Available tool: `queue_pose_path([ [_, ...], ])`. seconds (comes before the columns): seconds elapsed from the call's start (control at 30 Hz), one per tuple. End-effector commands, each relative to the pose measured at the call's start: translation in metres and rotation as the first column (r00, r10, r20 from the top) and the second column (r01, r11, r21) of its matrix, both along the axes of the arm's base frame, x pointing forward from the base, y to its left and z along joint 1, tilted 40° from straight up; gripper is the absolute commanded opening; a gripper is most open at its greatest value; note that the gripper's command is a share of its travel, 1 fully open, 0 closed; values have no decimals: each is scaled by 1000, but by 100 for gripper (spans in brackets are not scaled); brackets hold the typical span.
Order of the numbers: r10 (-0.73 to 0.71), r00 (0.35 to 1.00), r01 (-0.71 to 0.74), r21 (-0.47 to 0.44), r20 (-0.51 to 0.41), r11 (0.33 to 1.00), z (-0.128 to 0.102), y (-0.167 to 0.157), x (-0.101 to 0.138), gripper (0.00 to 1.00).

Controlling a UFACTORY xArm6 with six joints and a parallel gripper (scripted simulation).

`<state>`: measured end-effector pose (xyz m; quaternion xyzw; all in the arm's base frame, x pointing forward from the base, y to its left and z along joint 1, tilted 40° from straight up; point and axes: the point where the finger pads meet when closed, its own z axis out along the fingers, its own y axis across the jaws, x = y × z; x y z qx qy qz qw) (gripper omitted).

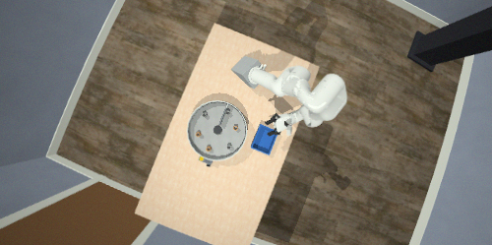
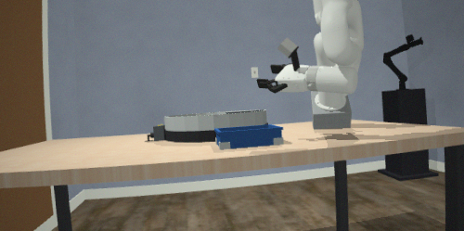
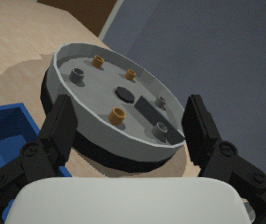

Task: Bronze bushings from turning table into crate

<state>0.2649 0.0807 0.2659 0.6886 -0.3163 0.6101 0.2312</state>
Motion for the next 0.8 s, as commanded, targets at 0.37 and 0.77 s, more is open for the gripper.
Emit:
queue_pose_path([
  [0.37,-376,886,399,34,-273,916,-53,-70,-22,100],
  [0.77,-562,689,655,61,-457,753,-86,-97,-52,100],
])
